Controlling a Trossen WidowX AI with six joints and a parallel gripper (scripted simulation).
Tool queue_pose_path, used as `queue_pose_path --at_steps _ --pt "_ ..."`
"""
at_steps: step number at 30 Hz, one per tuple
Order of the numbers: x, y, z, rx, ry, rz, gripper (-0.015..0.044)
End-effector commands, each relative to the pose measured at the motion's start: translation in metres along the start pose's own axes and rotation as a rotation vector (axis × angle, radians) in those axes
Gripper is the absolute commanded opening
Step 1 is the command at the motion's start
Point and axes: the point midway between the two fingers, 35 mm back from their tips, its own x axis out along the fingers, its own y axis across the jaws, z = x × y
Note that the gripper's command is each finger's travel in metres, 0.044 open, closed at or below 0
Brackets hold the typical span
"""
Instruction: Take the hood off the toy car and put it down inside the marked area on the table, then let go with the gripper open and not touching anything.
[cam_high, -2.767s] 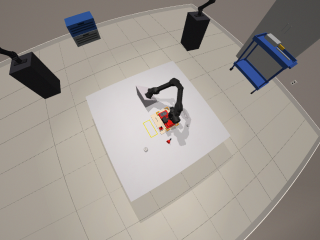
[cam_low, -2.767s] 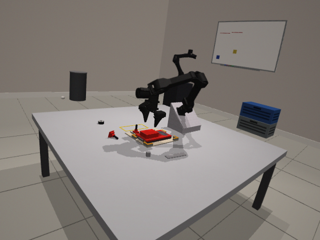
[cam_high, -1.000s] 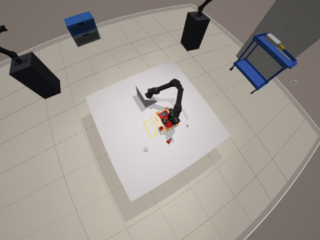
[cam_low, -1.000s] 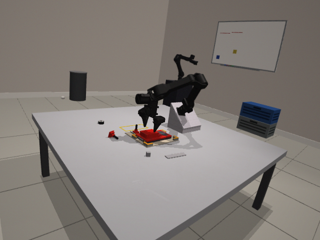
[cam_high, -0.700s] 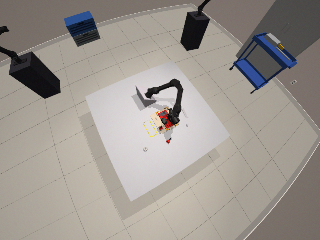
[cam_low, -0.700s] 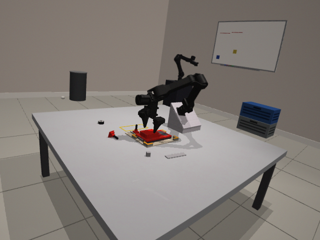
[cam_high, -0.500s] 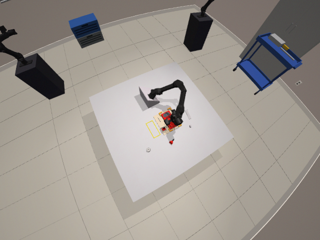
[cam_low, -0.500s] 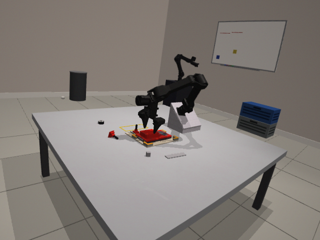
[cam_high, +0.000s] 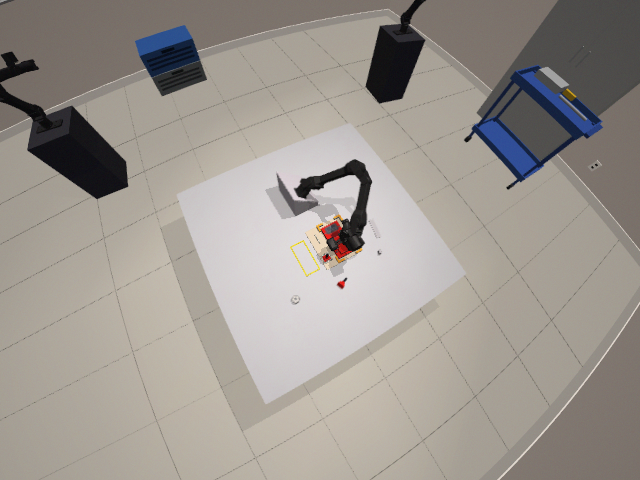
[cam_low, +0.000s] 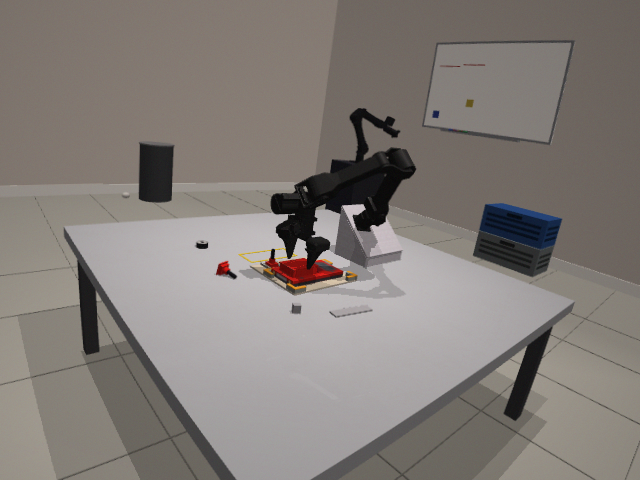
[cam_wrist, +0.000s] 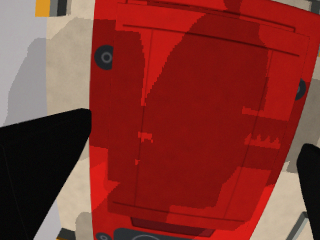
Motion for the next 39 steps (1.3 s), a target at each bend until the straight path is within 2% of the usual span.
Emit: queue_pose_path --at_steps 1,29,33,39 --pt "0.003 0.001 -0.001 0.003 0.002 0.006 0.044" --pt "0.017 0.001 -0.001 0.003 0.002 0.007 0.044" --pt "0.014 0.0 0.0 0.0 0.0 0.001 0.0335" --pt "0.014 0.0 0.0 0.0 0.0 0.001 0.0295"
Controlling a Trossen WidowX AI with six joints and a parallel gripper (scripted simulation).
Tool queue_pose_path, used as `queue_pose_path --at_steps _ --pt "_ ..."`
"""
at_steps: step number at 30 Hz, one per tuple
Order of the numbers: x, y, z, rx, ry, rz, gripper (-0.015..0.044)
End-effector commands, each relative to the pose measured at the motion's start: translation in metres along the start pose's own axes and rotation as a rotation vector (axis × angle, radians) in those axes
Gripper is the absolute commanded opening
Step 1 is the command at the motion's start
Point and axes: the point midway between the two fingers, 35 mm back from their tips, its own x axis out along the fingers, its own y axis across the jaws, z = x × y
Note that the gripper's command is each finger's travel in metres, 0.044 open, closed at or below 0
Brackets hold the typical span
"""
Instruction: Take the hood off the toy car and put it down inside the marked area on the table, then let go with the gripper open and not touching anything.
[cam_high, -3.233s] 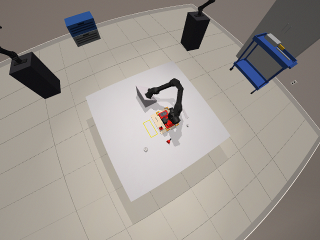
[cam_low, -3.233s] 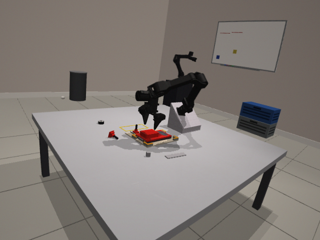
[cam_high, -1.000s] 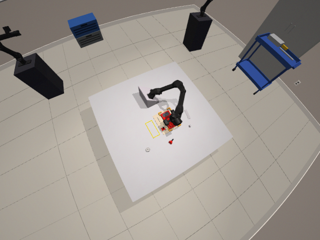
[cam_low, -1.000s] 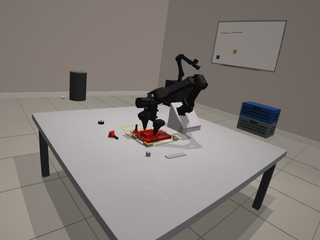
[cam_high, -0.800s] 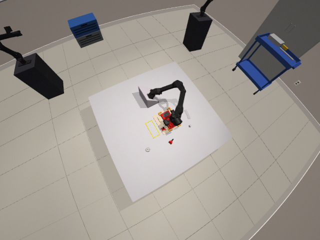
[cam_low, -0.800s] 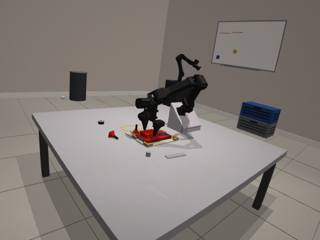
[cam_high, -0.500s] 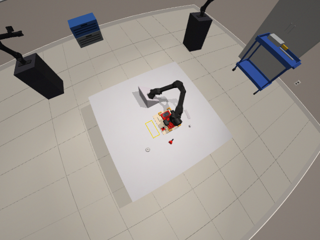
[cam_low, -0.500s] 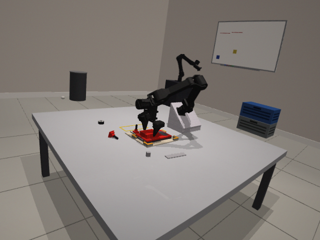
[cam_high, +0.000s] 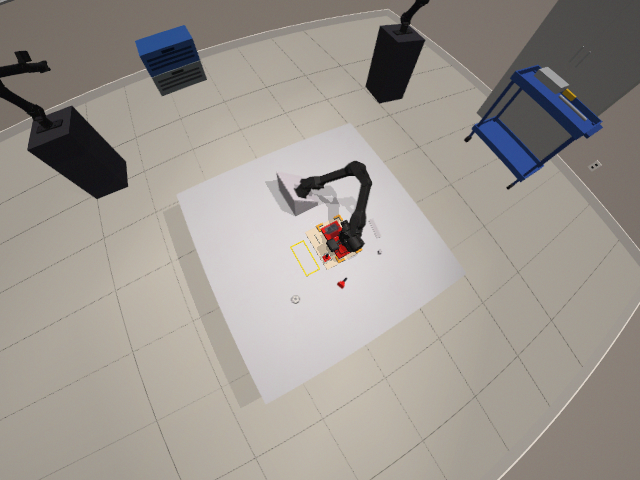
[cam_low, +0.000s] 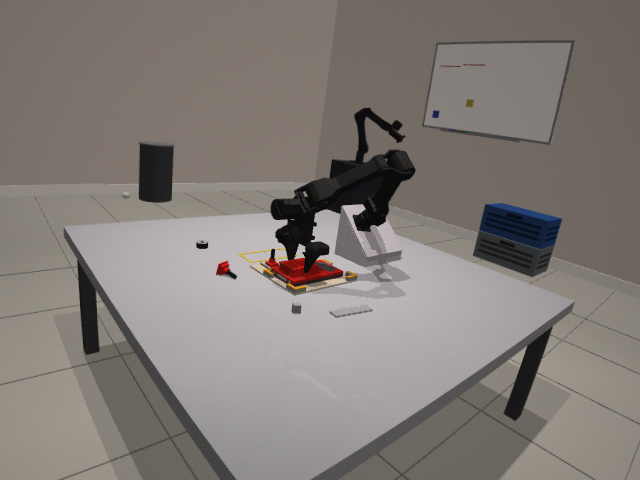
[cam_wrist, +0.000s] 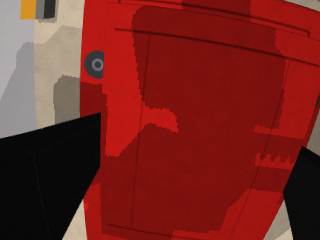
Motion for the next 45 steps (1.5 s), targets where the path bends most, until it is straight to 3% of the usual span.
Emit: queue_pose_path --at_steps 1,3,14,45 --pt "0.0 0.0 0.0 -0.001 0.0 -0.002 0.0288" --pt "0.0 0.0 0.0 -0.001 0.0 -0.002 0.0275" --pt "-0.006 0.0 0.0 -0.001 0.0 -0.002 0.0" --pt "-0.026 0.0 0.0 0.0 0.0 -0.002 0.0"
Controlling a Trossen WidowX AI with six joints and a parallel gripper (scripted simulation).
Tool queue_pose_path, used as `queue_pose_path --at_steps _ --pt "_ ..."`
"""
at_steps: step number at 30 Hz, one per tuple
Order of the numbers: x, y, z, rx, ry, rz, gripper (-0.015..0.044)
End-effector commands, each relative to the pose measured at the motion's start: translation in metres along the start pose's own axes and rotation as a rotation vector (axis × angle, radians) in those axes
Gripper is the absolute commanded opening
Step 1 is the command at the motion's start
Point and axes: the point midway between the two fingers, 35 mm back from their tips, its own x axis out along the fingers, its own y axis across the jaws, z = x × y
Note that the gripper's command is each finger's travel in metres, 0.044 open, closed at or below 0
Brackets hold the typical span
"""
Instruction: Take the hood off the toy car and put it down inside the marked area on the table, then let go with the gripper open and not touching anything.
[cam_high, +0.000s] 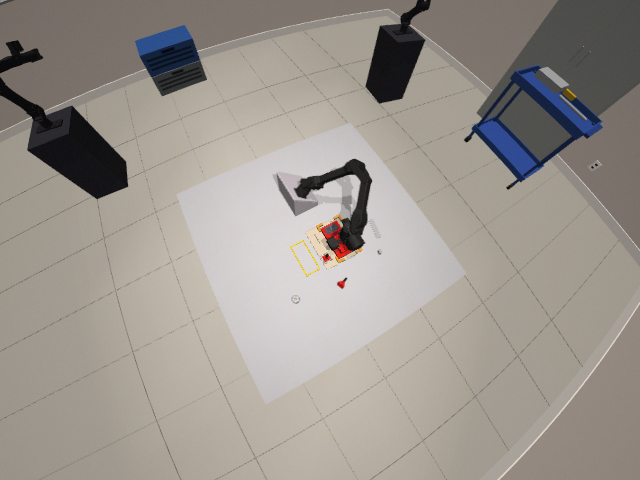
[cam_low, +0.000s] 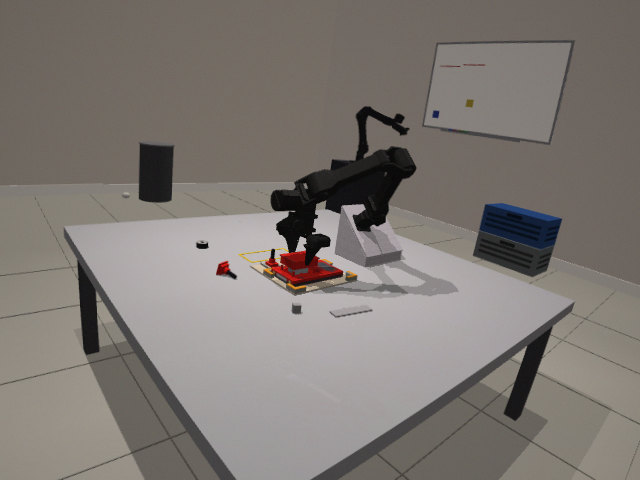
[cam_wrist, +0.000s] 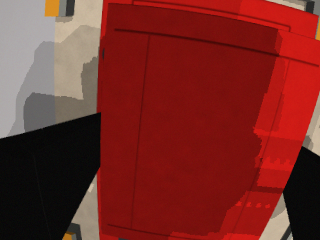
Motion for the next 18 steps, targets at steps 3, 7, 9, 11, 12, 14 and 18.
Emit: queue_pose_path --at_steps 3,7,9,11,12,14,18 --pt "-0.006 0.0 0.001 -0.004 0.0 -0.004 0.0" --pt "-0.019 -0.001 0.001 -0.004 0.0 -0.005 0.0" --pt "-0.027 -0.001 0.001 -0.003 0.0 -0.005 0.0" --pt "-0.035 -0.001 0.001 -0.003 0.0 -0.005 0.0" --pt "-0.04 -0.001 0.001 -0.003 0.0 -0.005 0.0" --pt "-0.047 -0.001 0.001 -0.003 0.0 -0.005 0.0" --pt "-0.041 -0.007 0.001 0.002 -0.001 -0.003 0.0"
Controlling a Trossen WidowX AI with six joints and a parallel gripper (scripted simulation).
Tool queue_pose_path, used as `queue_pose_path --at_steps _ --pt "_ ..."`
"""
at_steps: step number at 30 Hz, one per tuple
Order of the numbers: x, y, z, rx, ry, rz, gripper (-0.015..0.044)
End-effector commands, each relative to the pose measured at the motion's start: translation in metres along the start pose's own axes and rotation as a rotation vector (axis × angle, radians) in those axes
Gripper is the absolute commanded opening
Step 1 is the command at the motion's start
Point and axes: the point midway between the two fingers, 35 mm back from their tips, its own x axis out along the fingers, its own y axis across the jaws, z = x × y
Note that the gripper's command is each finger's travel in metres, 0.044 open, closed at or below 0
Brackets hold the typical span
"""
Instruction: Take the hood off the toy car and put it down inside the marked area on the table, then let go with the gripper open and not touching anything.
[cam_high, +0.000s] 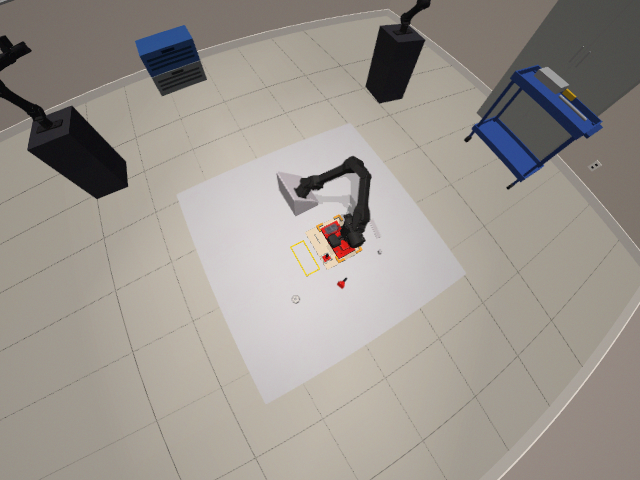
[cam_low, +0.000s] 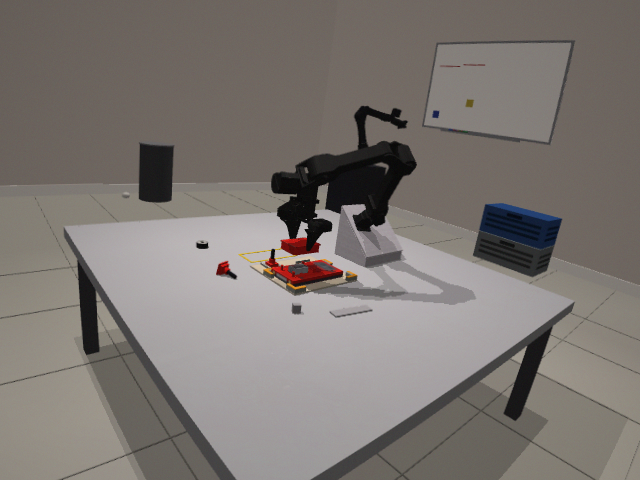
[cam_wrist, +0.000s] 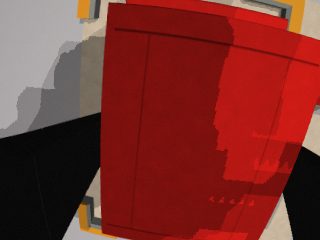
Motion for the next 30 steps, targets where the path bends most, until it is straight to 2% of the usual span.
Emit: queue_pose_path --at_steps 1,30 --pt "0.002 -0.011 0.0 0.007 0.007 -0.004 0.0" --pt "-0.009 -0.148 -0.014 0.007 0.005 -0.032 0.0"
